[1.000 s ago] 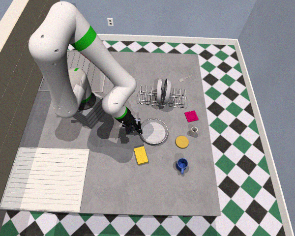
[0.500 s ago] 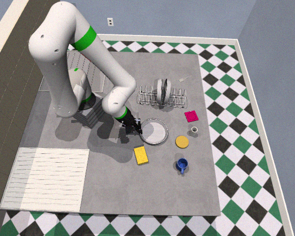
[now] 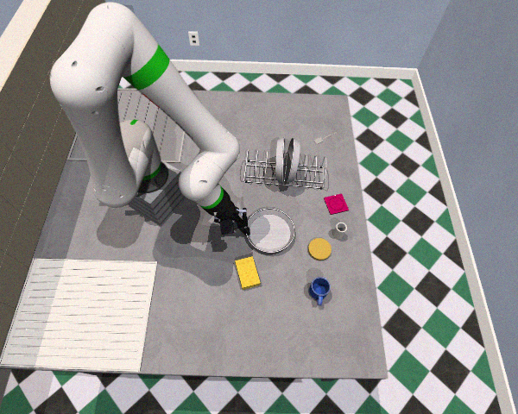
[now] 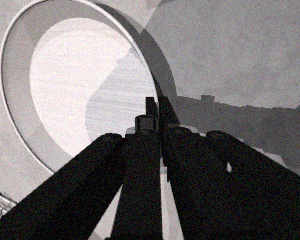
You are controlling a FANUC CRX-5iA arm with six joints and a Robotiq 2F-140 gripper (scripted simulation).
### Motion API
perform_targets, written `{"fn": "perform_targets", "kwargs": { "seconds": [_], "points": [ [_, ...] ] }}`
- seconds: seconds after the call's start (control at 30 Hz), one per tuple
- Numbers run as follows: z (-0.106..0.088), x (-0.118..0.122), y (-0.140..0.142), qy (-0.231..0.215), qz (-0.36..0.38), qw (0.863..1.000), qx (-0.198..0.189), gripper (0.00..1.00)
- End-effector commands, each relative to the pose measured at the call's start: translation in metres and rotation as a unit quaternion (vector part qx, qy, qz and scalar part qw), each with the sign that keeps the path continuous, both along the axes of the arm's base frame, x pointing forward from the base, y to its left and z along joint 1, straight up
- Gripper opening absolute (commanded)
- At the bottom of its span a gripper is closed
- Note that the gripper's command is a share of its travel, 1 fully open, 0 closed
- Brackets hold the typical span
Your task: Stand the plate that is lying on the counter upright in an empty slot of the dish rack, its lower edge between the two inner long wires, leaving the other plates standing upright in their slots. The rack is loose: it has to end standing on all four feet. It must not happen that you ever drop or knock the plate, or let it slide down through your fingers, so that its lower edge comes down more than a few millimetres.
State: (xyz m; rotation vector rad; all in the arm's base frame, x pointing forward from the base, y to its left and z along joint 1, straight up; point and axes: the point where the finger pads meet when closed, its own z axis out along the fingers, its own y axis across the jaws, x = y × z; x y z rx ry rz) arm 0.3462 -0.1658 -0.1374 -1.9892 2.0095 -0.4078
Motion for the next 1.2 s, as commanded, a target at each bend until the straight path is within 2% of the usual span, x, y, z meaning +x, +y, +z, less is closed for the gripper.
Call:
{"fn": "perform_targets", "kwargs": {
  "seconds": [0.0, 1.17],
  "points": [
    [0.0004, 0.0005, -0.0002, 0.000, 0.000, 1.000, 0.000, 0.10],
    [0.0039, 0.0011, -0.0003, 0.012, 0.001, 1.000, 0.001, 0.10]
  ]
}}
